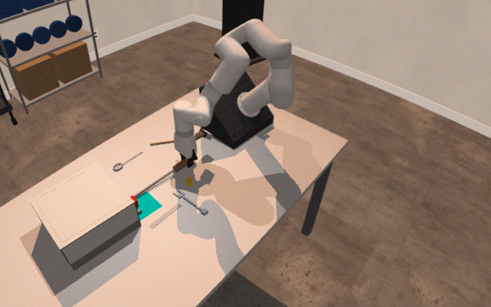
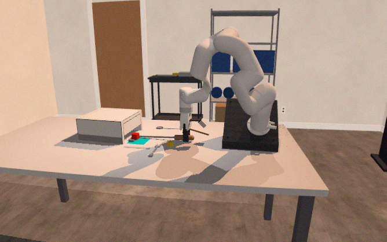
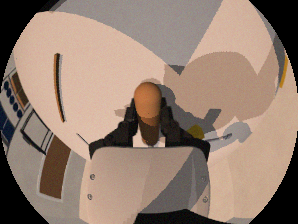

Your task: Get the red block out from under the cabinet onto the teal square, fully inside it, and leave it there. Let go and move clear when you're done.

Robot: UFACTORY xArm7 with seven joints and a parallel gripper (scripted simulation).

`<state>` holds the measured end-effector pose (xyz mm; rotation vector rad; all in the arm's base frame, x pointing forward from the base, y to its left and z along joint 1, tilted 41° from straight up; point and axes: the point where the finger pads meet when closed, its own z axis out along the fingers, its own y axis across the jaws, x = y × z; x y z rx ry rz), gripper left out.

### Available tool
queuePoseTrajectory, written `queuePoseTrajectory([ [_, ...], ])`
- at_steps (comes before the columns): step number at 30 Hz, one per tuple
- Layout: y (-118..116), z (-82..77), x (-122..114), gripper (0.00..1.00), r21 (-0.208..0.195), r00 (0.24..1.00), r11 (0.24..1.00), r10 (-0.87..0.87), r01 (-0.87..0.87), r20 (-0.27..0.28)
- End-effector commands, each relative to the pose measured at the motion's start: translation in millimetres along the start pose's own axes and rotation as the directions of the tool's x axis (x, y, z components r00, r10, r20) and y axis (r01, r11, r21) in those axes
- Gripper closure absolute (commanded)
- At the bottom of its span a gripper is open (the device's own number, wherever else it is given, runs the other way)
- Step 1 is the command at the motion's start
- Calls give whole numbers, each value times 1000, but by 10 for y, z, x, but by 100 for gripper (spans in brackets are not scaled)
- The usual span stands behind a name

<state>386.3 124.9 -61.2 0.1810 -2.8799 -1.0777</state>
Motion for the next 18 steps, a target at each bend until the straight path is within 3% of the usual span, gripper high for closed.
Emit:
queuePoseTrajectory([
  [1,-10,-15,8,100,2,1000,1000,0,0,4],
  [18,-10,-15,112,100,2,1000,1000,0,0,4],
])
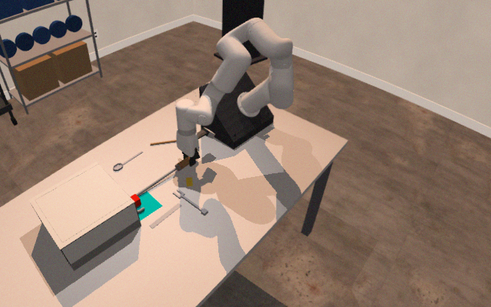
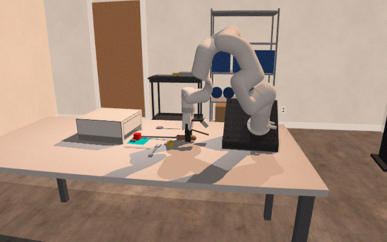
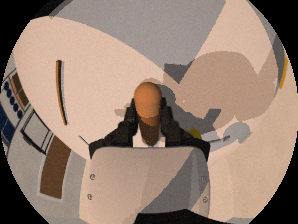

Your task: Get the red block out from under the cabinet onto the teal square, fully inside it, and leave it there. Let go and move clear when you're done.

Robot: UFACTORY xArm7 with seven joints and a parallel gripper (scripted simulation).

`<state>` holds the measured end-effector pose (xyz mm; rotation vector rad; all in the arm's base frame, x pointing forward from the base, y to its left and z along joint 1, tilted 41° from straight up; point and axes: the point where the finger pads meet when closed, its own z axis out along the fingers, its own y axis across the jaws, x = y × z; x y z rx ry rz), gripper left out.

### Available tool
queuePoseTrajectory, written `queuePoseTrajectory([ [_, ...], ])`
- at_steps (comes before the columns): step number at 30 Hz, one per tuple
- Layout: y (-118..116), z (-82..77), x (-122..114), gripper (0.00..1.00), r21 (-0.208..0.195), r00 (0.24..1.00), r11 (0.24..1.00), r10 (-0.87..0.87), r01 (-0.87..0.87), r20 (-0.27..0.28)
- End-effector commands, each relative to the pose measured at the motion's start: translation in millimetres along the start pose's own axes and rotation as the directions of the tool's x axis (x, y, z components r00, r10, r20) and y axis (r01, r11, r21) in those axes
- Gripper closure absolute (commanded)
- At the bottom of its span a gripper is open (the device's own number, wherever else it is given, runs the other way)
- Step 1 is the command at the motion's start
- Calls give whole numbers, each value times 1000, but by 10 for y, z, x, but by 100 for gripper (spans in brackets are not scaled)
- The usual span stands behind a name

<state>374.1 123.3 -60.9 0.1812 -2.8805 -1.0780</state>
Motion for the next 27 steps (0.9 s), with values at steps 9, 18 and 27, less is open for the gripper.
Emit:
queuePoseTrajectory([
  [9,-11,-14,-6,100,2,1000,1000,1,-1,4],
  [18,-11,-14,-6,100,2,1000,1000,1,-1,4],
  [27,15,-14,9,100,2,1000,1000,1,-1,4],
])
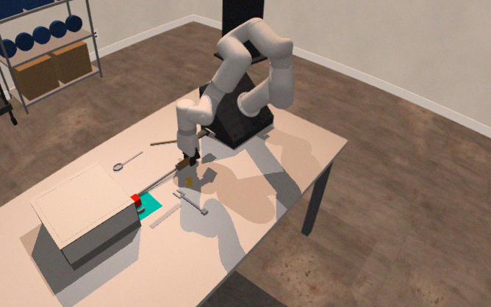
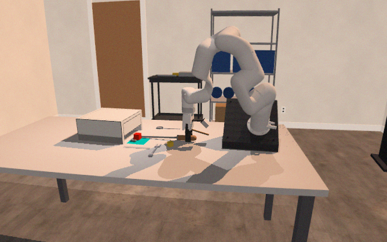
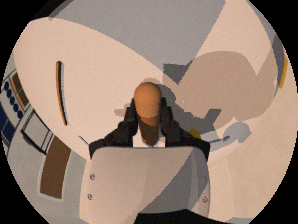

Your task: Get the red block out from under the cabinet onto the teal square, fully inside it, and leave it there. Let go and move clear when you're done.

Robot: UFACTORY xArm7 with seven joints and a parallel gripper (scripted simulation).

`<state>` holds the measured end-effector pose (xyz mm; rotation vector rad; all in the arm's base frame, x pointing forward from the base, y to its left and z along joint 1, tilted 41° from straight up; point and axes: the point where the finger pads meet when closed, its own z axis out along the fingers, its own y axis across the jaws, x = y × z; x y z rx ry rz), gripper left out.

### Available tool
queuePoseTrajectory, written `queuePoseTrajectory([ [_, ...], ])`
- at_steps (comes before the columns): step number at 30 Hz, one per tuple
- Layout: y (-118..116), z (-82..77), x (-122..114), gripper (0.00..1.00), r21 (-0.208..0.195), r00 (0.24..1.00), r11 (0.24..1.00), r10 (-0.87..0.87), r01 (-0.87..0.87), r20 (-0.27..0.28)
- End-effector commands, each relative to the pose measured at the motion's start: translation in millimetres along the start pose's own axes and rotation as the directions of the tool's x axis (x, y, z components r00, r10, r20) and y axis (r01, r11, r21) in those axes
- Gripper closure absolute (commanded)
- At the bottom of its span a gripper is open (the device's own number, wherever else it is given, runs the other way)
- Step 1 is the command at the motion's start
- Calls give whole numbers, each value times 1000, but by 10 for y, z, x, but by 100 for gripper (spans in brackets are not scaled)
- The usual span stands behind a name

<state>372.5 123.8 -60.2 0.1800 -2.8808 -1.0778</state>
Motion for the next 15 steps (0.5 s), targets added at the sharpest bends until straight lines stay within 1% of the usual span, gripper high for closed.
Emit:
queuePoseTrajectory([
  [1,14,-13,-1,100,2,1000,1000,0,0,4],
  [7,64,-13,28,100,2,1000,1000,1,-1,4],
  [15,204,-12,108,100,2,1000,1000,2,-2,4],
])
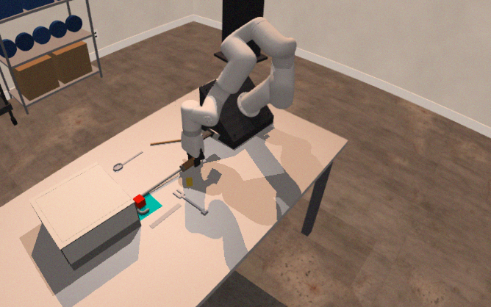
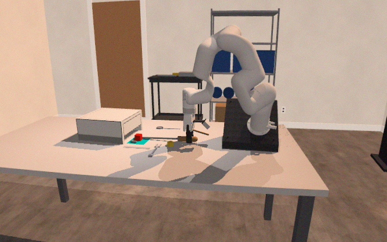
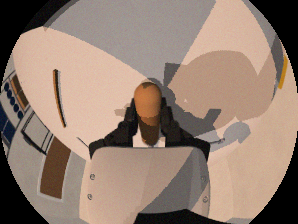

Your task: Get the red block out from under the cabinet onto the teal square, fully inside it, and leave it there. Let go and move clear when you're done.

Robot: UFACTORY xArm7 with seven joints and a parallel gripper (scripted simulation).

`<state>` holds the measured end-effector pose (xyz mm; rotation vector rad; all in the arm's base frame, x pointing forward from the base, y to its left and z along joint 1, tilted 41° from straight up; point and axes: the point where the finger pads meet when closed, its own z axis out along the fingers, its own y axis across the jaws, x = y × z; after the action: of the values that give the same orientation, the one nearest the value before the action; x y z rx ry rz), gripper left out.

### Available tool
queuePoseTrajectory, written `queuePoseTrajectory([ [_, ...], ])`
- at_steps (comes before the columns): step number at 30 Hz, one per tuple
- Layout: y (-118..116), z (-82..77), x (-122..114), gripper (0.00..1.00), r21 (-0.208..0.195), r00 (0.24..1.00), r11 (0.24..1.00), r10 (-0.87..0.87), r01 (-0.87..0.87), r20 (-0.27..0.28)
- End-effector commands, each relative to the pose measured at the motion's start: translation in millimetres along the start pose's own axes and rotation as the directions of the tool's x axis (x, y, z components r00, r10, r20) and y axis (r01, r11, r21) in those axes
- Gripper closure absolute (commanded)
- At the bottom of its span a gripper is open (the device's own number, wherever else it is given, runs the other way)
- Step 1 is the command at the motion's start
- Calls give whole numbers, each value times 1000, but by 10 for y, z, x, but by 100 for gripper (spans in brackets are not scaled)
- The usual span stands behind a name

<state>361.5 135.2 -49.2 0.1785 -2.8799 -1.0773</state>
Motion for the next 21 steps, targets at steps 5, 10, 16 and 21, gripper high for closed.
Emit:
queuePoseTrajectory([
  [5,111,-14,55,100,2,1000,1000,2,-2,4],
  [10,139,-14,71,100,2,1000,1000,2,-2,4],
  [16,157,-13,82,100,2,1000,1000,2,-2,4],
  [21,157,-13,82,100,2,1000,1000,2,-2,4],
])
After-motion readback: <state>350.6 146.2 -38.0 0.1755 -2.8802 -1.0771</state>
